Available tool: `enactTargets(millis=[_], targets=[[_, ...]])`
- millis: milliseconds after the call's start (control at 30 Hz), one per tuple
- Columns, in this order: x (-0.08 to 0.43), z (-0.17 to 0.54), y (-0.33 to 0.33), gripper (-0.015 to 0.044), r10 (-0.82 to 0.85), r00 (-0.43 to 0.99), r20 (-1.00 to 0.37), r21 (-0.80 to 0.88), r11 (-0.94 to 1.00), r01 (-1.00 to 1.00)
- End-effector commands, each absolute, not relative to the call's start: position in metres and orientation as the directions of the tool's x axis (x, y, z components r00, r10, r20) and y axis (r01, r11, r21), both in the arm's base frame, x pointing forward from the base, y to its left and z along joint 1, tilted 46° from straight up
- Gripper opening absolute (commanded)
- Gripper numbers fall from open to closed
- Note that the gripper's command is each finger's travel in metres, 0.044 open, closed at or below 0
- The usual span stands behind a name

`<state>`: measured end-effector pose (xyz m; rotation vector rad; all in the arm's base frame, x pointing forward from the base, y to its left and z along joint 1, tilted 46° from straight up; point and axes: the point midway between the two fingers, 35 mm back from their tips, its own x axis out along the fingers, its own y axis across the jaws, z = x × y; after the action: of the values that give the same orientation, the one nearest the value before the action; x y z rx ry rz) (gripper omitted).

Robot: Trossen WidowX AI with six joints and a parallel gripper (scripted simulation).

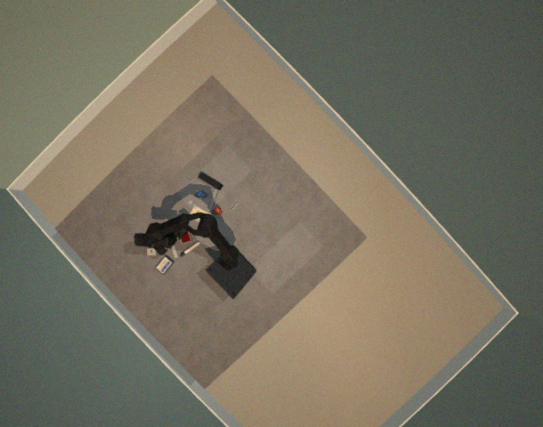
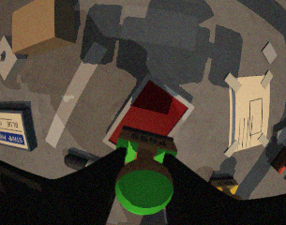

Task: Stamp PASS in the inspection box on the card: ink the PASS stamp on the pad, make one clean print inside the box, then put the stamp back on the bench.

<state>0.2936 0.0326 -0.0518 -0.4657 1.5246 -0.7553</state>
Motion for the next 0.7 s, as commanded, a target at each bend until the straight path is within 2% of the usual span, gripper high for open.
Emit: enactTargets(millis=[0, 667], targets=[[0.2931, -0.0538, 0.03, 0.0, -0.695, -0.108, -0.711, -0.703, 0.697, 0.142], [0.2918, -0.0632, 0.0206, 0.0, -0.695, -0.108, -0.711, -0.703, 0.697, 0.142]])
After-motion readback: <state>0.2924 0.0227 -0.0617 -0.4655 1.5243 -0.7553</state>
